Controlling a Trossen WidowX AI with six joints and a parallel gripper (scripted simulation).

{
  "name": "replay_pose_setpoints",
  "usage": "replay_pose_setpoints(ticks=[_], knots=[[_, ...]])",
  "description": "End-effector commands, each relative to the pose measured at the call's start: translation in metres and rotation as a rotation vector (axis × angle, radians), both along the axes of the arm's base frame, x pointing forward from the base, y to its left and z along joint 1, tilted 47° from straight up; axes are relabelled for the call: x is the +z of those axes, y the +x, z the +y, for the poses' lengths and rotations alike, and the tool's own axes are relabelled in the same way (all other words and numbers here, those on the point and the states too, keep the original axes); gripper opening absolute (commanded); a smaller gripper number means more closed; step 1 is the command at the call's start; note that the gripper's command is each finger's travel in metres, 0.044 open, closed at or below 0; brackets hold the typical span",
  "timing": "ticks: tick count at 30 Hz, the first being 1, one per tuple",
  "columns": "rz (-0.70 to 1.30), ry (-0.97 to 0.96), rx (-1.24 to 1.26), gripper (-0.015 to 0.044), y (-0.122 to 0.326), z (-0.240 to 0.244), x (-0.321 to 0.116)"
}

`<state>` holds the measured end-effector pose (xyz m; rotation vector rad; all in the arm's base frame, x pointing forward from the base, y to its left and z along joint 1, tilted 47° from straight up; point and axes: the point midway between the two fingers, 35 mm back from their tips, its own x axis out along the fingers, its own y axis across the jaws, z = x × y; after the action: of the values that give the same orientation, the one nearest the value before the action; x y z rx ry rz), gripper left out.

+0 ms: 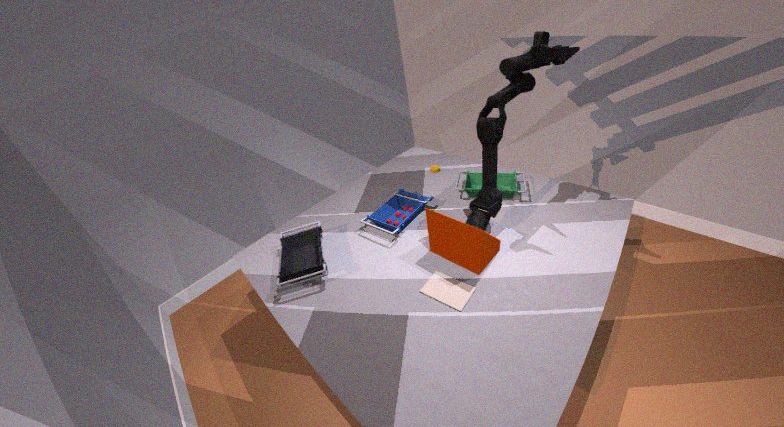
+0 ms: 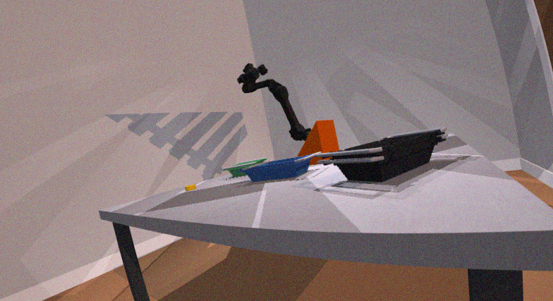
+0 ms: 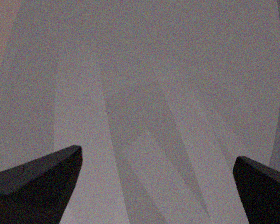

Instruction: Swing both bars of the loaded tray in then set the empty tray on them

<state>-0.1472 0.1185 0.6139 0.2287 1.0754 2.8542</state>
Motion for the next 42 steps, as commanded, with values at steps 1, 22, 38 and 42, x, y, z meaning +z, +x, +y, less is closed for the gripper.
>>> replay_pose_setpoints(ticks=[1,22,38,42], knots=[[0.0,0.0,0.0,0.0374,0.0,0.0,0.0],[0.0,0.0,0.0,0.0083,0.0,0.0,0.0],[0.0,0.0,0.0,0.0083,0.0,0.0,0.0],[0.0,0.0,0.0,0.0083,0.0,0.0,0.0]])
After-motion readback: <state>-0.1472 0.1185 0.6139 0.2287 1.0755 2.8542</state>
